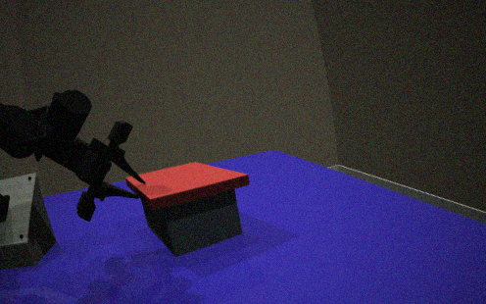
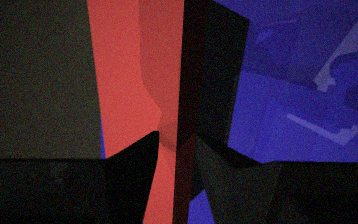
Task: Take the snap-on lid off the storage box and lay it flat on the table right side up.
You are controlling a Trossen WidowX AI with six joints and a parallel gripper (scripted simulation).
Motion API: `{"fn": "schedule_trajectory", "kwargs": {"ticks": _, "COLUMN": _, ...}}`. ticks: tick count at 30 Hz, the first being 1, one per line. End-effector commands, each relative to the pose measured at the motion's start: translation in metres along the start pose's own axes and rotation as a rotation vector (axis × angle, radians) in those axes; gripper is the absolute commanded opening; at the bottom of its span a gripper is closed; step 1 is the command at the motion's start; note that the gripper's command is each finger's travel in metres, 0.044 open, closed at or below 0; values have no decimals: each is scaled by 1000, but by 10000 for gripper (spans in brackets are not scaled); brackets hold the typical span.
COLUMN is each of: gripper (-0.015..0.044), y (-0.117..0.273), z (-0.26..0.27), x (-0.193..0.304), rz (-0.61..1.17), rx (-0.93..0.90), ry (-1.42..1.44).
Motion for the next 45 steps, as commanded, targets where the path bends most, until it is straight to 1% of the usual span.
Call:
{"fn": "schedule_trajectory", "kwargs": {"ticks": 1, "gripper": 0, "y": 2, "z": 2, "x": 1, "rz": 0, "rx": -3, "ry": -5}}
{"fn": "schedule_trajectory", "kwargs": {"ticks": 45, "gripper": 0, "y": 7, "z": 8, "x": 2, "rz": 1, "rx": -3, "ry": -5}}
Point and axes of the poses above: the point midway between the two fingers, 35 mm back from their tips, its own y axis back along the fingers, its own z axis across the jaws, x = y × z, the point moved 7 cm from there along y, back along the fingers, and after that the axes turned 6 degrees about -y, right-handed, at the moved point
